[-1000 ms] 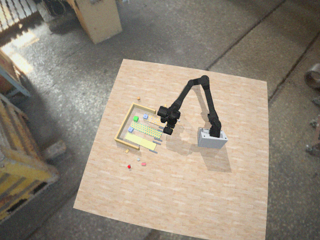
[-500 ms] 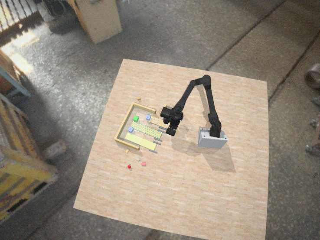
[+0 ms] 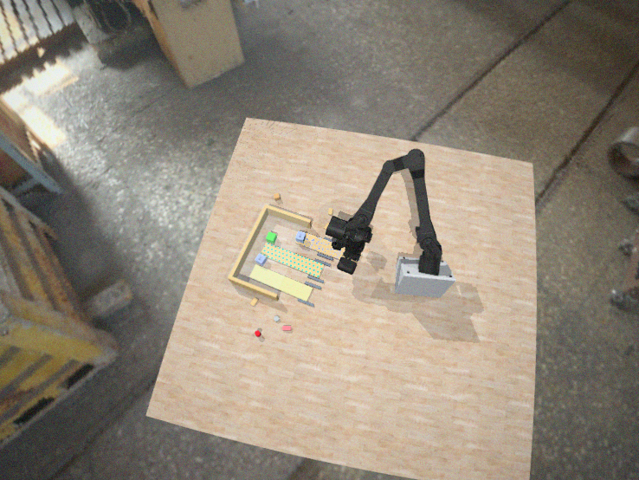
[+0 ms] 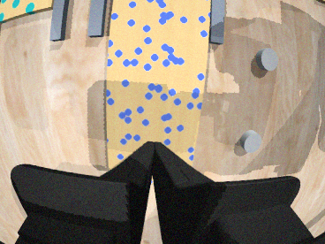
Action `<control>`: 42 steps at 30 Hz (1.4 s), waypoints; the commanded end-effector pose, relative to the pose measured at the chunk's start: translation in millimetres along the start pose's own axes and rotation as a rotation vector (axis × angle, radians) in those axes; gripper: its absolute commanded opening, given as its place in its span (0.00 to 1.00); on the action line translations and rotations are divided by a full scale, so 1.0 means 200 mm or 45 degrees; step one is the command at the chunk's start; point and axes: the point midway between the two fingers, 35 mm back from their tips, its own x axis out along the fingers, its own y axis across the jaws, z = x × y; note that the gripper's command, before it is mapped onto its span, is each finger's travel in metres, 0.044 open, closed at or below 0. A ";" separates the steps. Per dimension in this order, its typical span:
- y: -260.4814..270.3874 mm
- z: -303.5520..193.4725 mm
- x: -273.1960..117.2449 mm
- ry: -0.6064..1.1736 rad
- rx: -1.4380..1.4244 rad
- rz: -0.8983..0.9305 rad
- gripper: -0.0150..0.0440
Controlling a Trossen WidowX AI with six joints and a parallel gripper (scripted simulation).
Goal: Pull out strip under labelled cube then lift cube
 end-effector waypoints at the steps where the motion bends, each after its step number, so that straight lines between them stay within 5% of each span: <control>1: 0.00 -0.08 0.02 0.035 -0.018 -0.001 0.25; 42: -0.01 -0.34 0.01 0.037 -0.021 -0.001 0.25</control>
